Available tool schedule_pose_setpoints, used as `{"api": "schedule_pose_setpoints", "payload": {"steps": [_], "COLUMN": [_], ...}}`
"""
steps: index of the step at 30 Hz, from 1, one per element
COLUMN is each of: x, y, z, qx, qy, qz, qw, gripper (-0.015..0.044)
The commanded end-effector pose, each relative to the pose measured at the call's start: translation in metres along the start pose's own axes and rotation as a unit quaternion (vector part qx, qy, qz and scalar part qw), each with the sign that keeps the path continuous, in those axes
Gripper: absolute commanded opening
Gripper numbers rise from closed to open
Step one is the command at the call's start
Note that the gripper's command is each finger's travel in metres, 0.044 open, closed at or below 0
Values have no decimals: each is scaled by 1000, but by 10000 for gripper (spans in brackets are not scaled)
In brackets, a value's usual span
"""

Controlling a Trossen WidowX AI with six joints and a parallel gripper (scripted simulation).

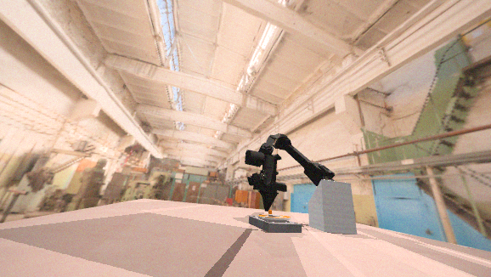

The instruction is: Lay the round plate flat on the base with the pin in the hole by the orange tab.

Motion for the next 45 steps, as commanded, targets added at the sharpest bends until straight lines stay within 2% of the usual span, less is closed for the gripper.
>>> {"api": "schedule_pose_setpoints", "payload": {"steps": [1, 45], "x": [0, 1], "y": [-7, -36], "z": [2, 1], "qx": [7, 8], "qy": [-1, -1], "qz": [-5, -6], "qw": [1000, 1000], "gripper": [0, 0]}}
Point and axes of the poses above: the point midway between the two fingers, 35 mm back from their tips, its own z axis out along the fingers, its own x axis across the jaws, y = z × x, the point moved 7 cm from there along -z, back along the fingers, and after that the axes turned 14 degrees about z, right-handed, at the moved point
